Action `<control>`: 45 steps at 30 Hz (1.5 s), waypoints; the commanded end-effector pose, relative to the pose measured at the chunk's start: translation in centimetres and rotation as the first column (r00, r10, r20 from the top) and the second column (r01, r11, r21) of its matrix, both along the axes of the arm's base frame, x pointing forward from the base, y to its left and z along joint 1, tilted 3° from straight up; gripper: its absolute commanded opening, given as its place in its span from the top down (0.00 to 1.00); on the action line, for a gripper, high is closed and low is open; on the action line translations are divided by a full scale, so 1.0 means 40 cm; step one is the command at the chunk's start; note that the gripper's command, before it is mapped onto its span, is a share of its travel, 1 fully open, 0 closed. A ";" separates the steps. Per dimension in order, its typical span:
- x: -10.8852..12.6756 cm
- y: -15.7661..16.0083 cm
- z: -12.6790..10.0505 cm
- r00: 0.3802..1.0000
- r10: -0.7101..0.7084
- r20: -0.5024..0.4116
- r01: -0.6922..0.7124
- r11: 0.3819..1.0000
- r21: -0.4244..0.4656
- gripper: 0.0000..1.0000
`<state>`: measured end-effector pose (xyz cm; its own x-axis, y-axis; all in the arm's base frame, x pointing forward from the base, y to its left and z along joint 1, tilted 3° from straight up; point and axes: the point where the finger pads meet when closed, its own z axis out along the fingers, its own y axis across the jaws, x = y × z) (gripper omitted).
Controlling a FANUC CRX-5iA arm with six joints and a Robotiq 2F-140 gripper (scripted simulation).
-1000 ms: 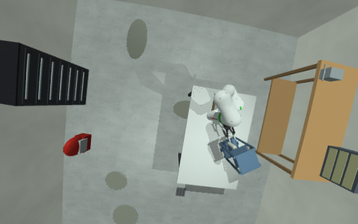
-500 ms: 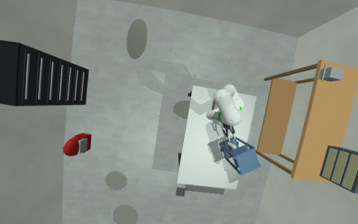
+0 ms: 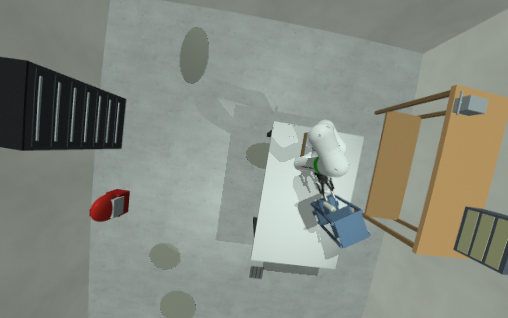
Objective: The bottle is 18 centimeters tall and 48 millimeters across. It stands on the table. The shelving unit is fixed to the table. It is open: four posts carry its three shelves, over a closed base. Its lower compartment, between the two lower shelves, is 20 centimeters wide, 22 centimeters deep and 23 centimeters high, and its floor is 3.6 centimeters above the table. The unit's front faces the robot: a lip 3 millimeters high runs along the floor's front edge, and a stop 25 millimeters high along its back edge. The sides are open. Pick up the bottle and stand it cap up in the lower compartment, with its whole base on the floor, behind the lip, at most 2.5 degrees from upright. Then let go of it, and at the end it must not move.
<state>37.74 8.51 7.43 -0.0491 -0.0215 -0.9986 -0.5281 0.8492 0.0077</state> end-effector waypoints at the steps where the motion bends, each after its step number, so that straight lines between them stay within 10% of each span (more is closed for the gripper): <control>1: 0.001 0.000 0.022 1.000 0.000 -0.001 0.000 1.000 0.000 0.60; 45: 0.011 0.005 0.221 1.000 0.000 -0.001 0.000 1.000 0.000 0.60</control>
